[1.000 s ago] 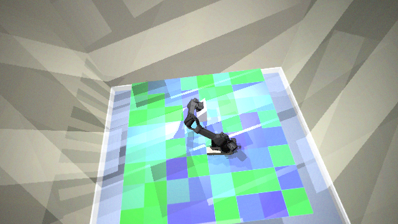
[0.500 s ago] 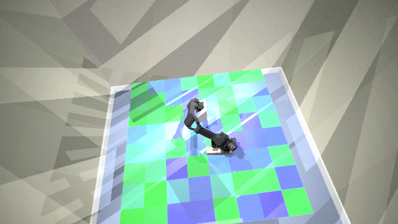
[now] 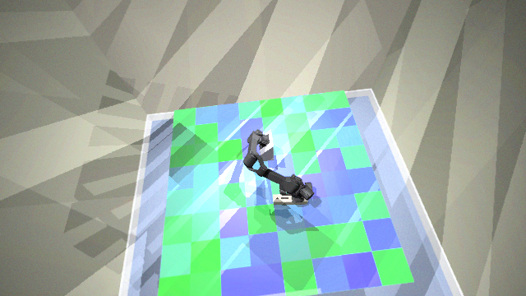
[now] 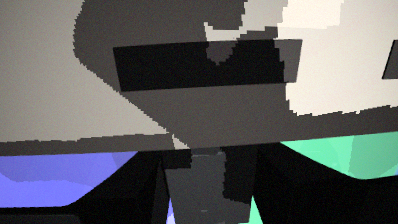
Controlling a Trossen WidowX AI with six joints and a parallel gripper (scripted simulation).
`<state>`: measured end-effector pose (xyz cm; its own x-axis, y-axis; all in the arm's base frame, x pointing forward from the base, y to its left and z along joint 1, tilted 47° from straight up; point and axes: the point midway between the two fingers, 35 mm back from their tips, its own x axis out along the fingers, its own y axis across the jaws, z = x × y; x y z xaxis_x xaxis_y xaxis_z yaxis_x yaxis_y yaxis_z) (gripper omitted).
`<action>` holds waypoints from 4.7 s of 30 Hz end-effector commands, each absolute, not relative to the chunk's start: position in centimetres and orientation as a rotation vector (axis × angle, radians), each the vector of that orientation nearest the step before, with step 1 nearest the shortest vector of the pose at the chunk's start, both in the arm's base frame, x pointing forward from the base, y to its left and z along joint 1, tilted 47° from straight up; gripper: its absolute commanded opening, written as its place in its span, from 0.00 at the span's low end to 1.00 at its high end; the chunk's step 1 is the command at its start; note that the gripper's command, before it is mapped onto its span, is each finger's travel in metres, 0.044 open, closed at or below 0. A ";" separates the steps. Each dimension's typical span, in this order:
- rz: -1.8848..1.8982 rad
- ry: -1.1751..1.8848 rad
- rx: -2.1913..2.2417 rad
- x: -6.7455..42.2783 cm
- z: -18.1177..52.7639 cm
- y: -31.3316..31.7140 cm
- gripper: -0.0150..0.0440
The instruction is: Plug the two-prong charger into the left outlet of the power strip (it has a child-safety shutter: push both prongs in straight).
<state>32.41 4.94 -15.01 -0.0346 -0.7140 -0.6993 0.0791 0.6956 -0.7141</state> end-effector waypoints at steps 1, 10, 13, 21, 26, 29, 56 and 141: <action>-0.692 1.479 -0.552 32.4 -15.0 5.0 0.25; -0.692 1.479 -0.552 32.4 -15.0 5.0 0.48; -0.692 1.479 -0.552 32.4 -15.0 5.0 0.61; -0.692 1.479 -0.552 32.4 -15.0 5.0 0.97; -0.692 1.477 -0.551 32.4 -15.0 5.0 1.00; -0.692 1.475 -0.551 32.3 -15.0 5.0 1.00; -0.694 1.459 -0.544 31.4 -15.1 5.0 1.00; -0.468 0.896 -0.680 27.1 -10.4 10.8 1.00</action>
